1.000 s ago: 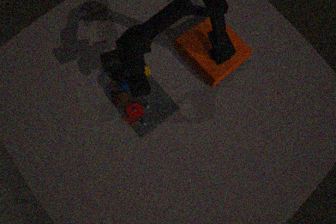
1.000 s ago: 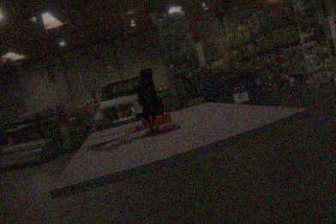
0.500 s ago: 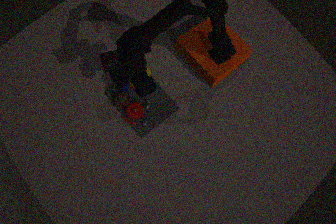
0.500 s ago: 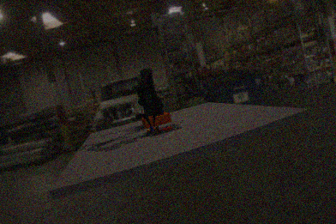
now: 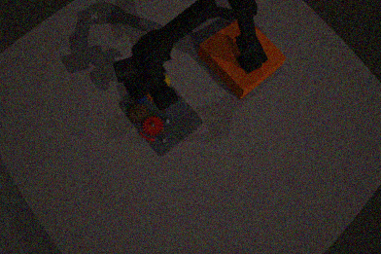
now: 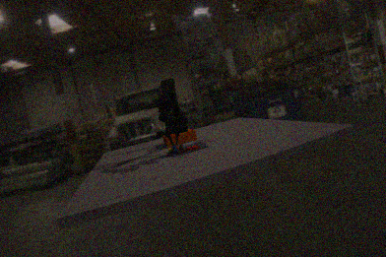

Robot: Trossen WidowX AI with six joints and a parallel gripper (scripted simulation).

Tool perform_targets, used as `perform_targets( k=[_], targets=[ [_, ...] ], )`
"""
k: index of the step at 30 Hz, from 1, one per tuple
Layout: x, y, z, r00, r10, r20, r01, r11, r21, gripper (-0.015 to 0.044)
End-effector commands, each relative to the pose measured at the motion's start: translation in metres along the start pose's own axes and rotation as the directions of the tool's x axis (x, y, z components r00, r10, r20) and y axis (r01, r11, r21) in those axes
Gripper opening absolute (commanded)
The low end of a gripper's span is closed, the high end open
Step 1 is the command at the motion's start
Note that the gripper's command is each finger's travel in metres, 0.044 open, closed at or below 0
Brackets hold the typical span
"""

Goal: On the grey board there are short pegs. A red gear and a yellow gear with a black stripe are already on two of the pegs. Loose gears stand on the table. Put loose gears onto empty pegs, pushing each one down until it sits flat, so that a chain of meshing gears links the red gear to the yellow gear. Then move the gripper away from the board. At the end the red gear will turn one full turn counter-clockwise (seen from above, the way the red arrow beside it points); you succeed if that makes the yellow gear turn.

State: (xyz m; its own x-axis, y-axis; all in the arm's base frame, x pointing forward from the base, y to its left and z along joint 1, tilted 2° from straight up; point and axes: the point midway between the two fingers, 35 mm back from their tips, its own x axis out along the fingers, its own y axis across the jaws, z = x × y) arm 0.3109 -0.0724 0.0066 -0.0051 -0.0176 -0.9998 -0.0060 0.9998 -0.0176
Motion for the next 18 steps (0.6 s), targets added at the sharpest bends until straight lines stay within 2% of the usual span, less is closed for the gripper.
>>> perform_targets(
  k=[1,9,14,18],
  targets=[
    [0.0015,0.0007,-0.0005,1.0,0.0,0.0,0.0,0.997,0.081,0.0],
    [0.003,0.0,-0.0013,1.0,0.0,0.0,0.0,0.967,0.255,0.0],
    [0.001,0.0001,-0.0009,1.0,0.0,0.0,0.0,0.979,0.204,0.0131],
    [-0.0026,0.0003,-0.0004,1.0,0.0,0.0,0.0,0.989,0.149,0.014]
  ],
)
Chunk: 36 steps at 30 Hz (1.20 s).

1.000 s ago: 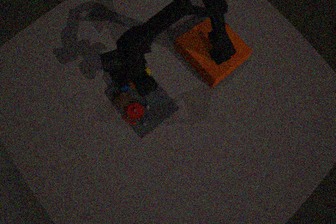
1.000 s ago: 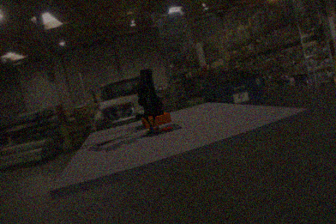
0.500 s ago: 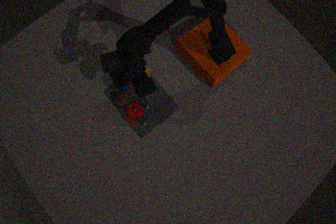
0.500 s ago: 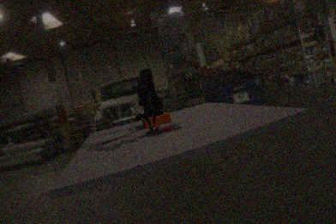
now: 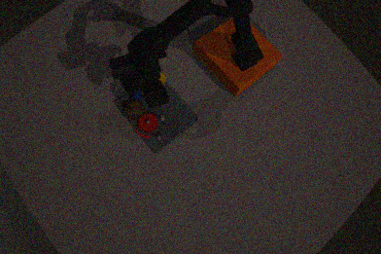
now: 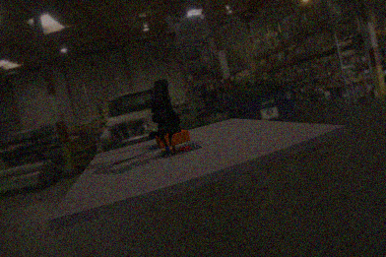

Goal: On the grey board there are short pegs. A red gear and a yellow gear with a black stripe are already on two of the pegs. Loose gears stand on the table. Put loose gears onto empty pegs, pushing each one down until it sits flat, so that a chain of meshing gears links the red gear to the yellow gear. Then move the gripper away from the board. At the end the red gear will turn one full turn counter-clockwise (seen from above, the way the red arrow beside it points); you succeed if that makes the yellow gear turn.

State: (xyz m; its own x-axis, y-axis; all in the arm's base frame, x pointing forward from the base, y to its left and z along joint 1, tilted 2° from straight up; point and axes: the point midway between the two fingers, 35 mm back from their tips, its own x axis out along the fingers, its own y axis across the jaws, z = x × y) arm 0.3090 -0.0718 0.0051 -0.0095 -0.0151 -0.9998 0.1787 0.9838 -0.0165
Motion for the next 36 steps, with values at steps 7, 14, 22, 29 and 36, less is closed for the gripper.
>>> perform_targets(
  k=[7,14,22,29,36],
  targets=[
    [-0.046,0.0,0.002,1.0,-0.002,0.005,0.002,0.998,-0.065,0.014],
    [-0.064,0.0,0.0,1.0,-0.001,0.003,0.001,0.998,-0.055,0.0219],
    [-0.09,0.0,-0.003,1.0,-0.001,0.003,0.001,0.998,-0.055,0.0429],
    [-0.09,0.0,-0.003,1.0,-0.001,0.003,0.001,0.998,-0.055,0.044],
    [-0.09,0.0,-0.003,1.0,-0.001,0.003,0.001,0.998,-0.055,0.044]
  ],
)
